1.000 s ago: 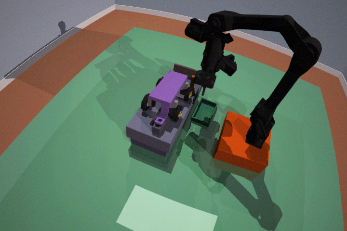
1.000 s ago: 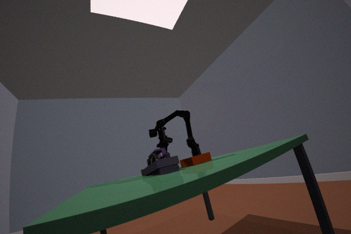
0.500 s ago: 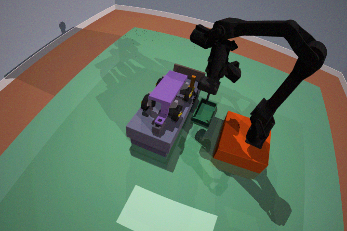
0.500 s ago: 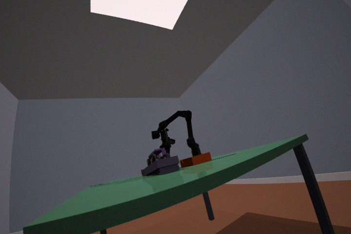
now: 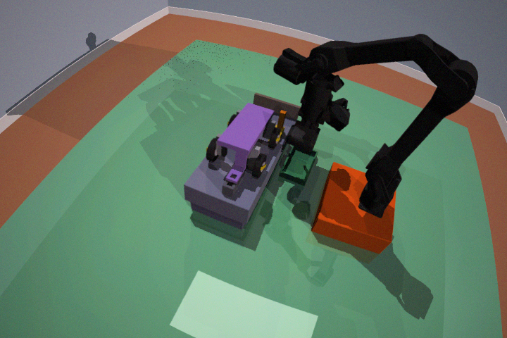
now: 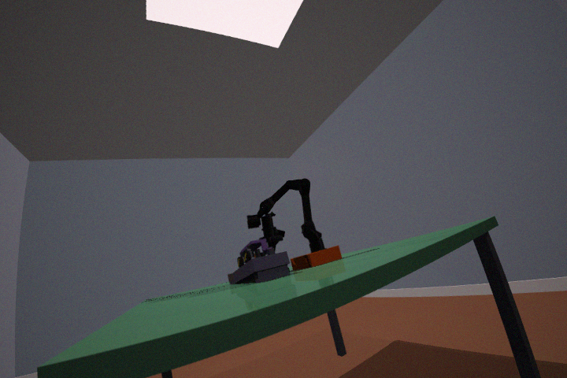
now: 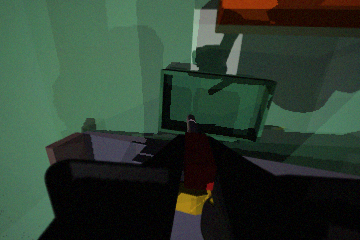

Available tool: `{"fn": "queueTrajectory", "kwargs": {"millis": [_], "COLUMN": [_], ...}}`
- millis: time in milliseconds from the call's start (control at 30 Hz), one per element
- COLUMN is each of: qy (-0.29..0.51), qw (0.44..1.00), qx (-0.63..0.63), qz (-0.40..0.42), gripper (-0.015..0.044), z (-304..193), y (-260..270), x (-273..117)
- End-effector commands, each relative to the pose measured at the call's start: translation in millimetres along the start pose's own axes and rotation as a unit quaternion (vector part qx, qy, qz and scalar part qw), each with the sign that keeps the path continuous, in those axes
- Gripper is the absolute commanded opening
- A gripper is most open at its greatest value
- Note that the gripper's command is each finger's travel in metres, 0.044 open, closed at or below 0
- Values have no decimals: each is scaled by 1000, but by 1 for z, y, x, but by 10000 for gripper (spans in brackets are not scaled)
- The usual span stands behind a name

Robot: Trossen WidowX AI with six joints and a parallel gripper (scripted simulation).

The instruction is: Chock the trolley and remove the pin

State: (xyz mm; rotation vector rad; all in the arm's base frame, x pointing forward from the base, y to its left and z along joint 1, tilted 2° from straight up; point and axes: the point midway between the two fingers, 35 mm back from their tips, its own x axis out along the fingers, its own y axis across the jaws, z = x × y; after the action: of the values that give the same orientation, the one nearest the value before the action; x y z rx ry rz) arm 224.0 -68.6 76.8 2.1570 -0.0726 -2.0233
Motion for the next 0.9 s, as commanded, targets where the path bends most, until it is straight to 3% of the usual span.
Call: {"fn": "queueTrajectory", "kwargs": {"millis": [0, 467, 700, 867], "qy": [-2, -2, -2, -2], "qw": [1000, 1000, 1000, 1000], "qx": [2, 2, 2, 2], "qz": [14, 15, 15, 14], "gripper": [0, 0, 184, 190], "z": [1, 3, 3, 2], "y": [4, 14, 11, 7], "x": [13, 43, 43, 43]}}
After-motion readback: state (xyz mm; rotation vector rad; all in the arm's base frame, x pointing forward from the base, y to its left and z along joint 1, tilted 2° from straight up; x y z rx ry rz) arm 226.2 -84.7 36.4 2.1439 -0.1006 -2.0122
